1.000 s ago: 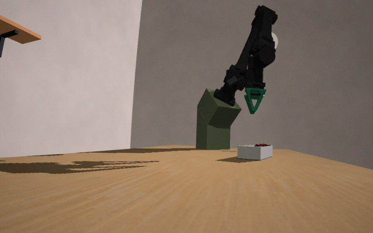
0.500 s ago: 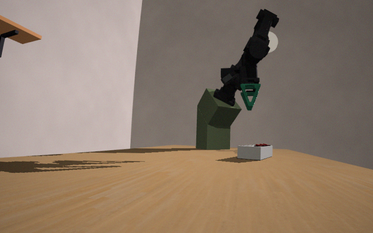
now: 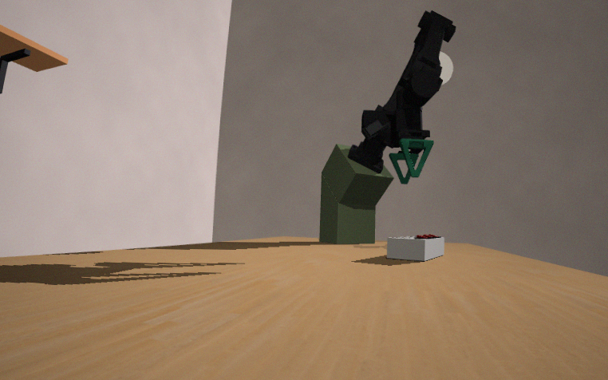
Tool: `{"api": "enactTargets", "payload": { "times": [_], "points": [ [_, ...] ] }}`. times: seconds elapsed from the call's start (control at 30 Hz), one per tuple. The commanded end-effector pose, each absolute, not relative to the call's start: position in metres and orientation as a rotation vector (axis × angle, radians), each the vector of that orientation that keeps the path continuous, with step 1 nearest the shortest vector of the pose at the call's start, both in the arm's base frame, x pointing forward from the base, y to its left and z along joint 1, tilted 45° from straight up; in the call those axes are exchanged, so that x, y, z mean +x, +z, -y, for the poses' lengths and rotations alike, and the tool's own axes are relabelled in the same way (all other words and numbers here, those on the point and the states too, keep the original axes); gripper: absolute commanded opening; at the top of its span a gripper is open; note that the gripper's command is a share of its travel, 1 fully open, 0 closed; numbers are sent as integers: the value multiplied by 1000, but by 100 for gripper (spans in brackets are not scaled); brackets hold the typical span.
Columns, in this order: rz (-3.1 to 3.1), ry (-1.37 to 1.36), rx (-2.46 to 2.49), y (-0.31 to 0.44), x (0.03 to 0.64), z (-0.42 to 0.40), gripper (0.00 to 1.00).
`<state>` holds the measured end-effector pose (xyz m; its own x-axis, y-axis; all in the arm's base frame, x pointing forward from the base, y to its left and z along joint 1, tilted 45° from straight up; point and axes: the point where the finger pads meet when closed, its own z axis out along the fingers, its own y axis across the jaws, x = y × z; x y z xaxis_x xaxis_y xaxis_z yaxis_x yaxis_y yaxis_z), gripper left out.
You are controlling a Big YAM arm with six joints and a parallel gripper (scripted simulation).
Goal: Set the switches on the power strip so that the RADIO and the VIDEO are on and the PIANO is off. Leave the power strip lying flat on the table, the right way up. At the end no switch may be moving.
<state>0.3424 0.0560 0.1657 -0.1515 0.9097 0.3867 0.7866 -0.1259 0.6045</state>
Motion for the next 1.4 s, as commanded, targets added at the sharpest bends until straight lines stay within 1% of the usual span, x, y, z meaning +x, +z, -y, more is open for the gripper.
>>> {"api": "enactTargets", "payload": {
  "times": [0.0, 0.13, 0.2, 0.23, 0.4, 0.5, 0.53, 0.57, 1.37],
  "points": [
    [-2140, 1090, 1580, 180, 378, -67, 100],
    [-2234, 1022, 1347, 176, 408, -78, 100],
    [-2234, 1022, 1347, 176, 408, -78, 100],
    [-2285, 980, 1197, 175, 415, -77, 100],
    [-2357, 898, 922, 170, 434, -89, 100],
    [-2397, 833, 754, 166, 434, -78, 100],
    [-2406, 816, 697, 166, 434, -78, 0],
    [-2412, 800, 642, 166, 434, -78, 0],
    [-2408, 801, 637, 166, 433, -79, 0]
  ]
}}
